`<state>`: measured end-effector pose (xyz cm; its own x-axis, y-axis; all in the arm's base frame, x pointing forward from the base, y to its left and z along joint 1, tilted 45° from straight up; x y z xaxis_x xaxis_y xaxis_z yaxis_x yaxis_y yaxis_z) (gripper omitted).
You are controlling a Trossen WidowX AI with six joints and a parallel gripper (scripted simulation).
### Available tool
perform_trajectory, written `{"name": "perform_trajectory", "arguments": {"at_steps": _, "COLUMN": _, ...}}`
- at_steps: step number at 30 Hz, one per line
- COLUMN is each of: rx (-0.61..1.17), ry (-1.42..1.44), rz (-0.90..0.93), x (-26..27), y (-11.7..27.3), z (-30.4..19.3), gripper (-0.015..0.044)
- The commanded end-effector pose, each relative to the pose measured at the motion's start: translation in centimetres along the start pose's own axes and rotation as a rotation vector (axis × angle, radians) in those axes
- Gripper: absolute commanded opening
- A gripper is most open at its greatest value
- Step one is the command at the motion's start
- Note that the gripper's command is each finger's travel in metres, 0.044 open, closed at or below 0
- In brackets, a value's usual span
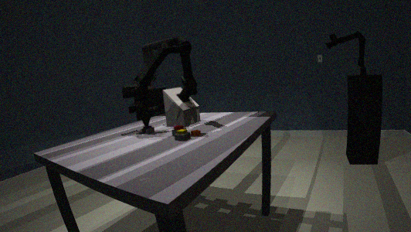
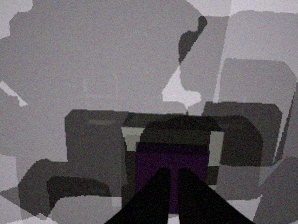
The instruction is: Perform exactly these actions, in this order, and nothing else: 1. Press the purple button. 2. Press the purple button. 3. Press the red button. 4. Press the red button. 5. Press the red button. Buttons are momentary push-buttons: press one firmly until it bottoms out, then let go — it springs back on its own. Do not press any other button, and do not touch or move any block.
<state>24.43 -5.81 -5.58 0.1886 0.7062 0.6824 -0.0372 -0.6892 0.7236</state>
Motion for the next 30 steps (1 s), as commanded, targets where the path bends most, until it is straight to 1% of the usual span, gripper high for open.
{"name": "perform_trajectory", "arguments": {"at_steps": 1, "rx": 0.01, "ry": -0.015, "rz": 0.01, "x": -0.1, "y": -0.5, "z": -0.4, "gripper": 0.002}}
{"name": "perform_trajectory", "arguments": {"at_steps": 19, "rx": 0.01, "ry": -0.015, "rz": 0.01, "x": -0.1, "y": -0.5, "z": -0.4, "gripper": 0.002}}
{"name": "perform_trajectory", "arguments": {"at_steps": 23, "rx": 0.009, "ry": -0.015, "rz": 0.007, "x": -0.1, "y": 2.7, "z": -0.3, "gripper": 0.002}}
{"name": "perform_trajectory", "arguments": {"at_steps": 30, "rx": 0.01, "ry": -0.016, "rz": 0.008, "x": -0.1, "y": 3.3, "z": -0.3, "gripper": 0.002}}
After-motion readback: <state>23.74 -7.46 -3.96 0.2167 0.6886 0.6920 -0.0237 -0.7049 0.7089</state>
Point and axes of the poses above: the point midway between the two fingers, 35 mm back from their tips, its own y axis back along the fingers, its own x axis across the jaws, z = x × y, the point moved 7 cm from there along y, back along the fingers, and after that the axes turned 11 degrees about -y, right-handed, at the moved point
